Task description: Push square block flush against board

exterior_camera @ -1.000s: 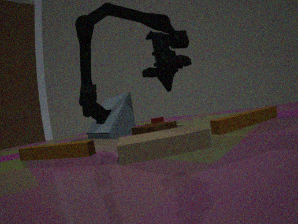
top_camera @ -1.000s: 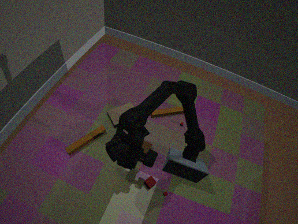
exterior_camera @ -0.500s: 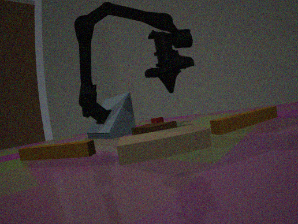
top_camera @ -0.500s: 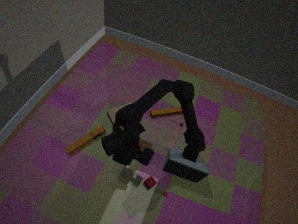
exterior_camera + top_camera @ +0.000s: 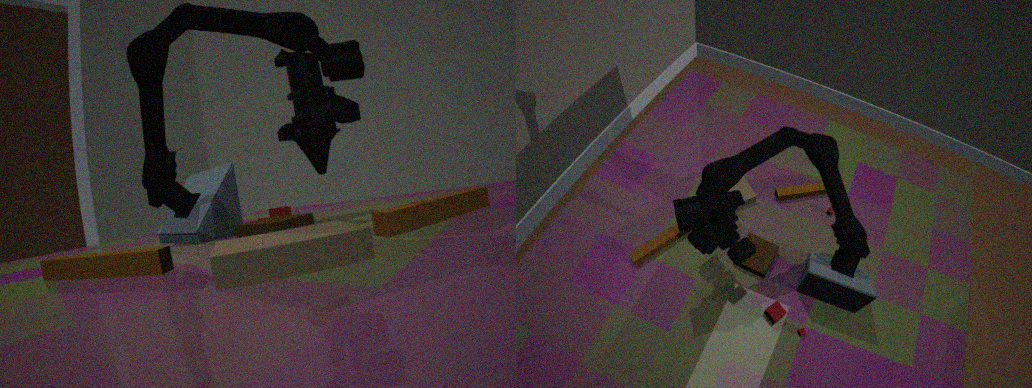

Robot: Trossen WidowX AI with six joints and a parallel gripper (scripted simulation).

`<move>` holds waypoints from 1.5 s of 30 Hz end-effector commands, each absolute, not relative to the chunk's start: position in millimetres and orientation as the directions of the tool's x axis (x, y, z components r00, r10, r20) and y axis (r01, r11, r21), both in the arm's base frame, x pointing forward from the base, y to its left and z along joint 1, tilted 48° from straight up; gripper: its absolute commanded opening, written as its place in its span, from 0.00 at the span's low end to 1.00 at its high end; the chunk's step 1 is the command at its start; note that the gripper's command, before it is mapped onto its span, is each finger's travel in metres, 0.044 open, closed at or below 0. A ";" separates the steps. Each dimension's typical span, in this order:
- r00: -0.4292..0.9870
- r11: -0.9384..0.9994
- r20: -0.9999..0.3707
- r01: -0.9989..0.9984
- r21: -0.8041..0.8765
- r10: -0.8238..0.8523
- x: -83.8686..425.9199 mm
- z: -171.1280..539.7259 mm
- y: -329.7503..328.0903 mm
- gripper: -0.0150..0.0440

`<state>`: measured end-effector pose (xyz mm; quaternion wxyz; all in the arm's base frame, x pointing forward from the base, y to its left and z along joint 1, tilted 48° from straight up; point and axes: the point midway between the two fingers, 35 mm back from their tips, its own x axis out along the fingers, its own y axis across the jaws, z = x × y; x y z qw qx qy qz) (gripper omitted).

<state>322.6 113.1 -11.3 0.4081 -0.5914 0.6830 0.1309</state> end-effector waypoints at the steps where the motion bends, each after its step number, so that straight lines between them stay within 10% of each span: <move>1: 0.051 0.330 -0.709 -0.860 -0.389 -0.703 344.4 -4.0 99.4 0.25; 45: 0.079 0.487 -0.674 -0.631 -0.604 -0.734 417.8 -25.7 16.7 0.25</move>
